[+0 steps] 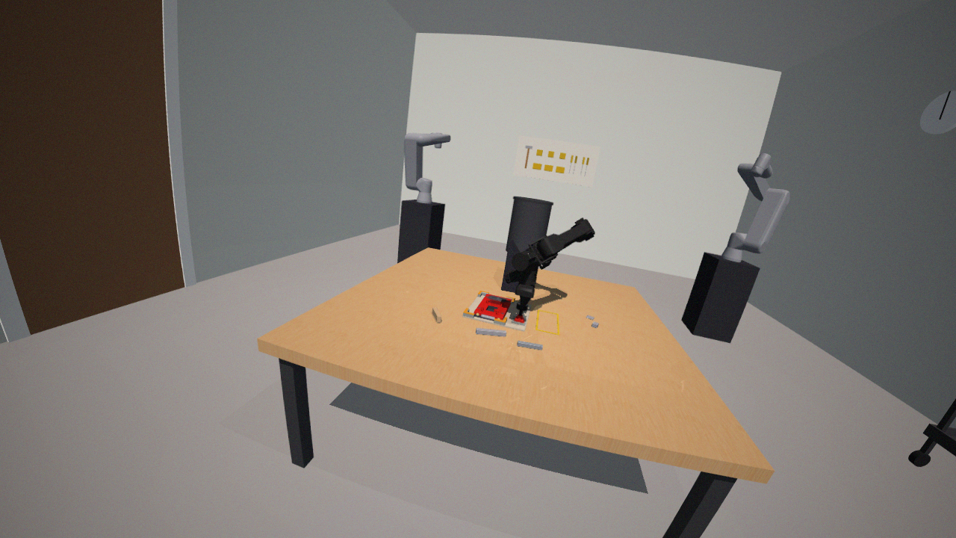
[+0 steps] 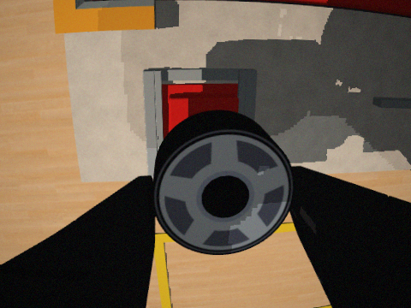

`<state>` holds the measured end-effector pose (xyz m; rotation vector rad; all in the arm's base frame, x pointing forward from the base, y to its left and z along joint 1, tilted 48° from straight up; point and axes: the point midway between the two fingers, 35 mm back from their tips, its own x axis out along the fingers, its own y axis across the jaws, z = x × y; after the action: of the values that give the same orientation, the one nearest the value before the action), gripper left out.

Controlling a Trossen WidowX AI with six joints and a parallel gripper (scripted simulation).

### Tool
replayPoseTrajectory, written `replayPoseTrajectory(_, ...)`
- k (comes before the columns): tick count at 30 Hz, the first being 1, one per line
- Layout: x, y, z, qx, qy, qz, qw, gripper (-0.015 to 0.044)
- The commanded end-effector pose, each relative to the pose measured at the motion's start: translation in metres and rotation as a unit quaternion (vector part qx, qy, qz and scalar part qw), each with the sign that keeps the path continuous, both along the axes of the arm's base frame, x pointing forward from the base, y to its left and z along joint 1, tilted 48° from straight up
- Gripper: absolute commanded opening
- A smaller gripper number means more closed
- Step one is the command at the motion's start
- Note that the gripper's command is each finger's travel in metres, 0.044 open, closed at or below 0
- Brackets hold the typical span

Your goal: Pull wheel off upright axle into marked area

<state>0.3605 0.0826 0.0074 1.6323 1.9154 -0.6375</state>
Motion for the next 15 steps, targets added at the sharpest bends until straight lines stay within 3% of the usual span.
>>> replayPoseTrajectory(1, 0.0004, -0.0031, 0.0015, -0.002, -0.001, -0.001, 1.0, 0.0)
replayPoseTrajectory(15, 0.0007, -0.0065, 0.0047, -0.001, -0.002, -0.002, 1.0, 0.0)
